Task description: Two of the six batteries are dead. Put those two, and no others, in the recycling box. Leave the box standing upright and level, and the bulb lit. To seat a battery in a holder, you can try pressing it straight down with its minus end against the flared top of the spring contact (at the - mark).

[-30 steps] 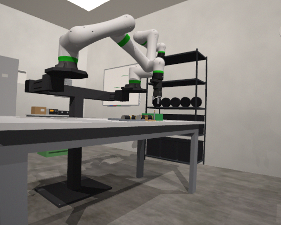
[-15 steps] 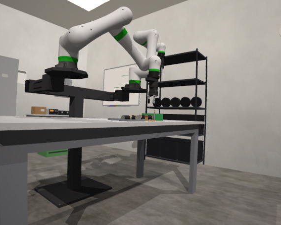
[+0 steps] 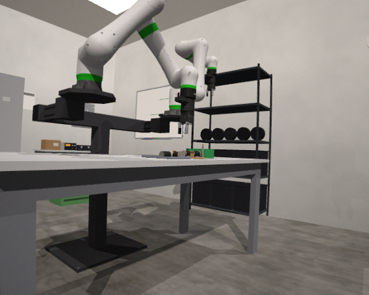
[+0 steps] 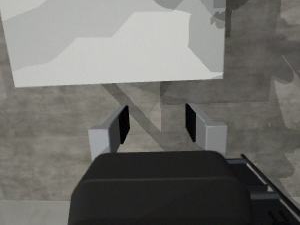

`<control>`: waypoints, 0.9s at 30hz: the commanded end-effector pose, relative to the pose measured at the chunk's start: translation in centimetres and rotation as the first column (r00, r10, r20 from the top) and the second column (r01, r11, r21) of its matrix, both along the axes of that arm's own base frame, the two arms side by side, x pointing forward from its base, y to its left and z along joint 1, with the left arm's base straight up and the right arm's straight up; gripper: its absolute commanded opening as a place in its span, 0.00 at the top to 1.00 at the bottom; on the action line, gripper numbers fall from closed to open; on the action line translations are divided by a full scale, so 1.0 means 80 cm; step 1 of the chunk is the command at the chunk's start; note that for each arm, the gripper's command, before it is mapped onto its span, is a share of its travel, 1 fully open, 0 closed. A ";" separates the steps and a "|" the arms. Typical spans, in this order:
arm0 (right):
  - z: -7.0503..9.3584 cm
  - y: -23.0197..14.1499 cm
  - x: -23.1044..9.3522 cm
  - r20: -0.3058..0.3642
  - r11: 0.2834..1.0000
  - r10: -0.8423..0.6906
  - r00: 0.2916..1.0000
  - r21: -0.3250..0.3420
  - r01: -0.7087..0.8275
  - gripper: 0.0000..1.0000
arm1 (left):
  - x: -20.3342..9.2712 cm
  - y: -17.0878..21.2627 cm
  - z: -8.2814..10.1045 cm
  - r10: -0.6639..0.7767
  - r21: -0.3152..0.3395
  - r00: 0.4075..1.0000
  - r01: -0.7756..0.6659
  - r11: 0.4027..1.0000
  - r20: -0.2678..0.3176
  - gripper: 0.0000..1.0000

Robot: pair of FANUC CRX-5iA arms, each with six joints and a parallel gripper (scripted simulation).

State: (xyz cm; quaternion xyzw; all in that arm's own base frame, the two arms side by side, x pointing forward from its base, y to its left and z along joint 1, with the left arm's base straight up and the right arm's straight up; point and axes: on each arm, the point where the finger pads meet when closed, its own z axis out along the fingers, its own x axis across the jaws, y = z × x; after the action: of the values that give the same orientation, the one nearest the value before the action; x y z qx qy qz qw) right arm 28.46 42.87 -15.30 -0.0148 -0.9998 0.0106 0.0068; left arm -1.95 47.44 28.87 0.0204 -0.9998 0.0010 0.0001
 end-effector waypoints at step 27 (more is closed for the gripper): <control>0.005 -0.178 0.001 0.015 1.000 0.003 1.000 0.022 -0.003 0.10 | 0.000 0.000 0.001 0.000 0.002 1.000 0.000 1.000 0.000 0.00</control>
State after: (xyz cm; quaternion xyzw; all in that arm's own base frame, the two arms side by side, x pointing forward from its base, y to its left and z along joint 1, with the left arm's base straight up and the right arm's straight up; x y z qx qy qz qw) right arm 28.52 28.55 -14.93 -0.0135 -0.9999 0.0001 0.0002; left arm -1.95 47.44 28.87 0.0204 -0.9998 0.0010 0.0001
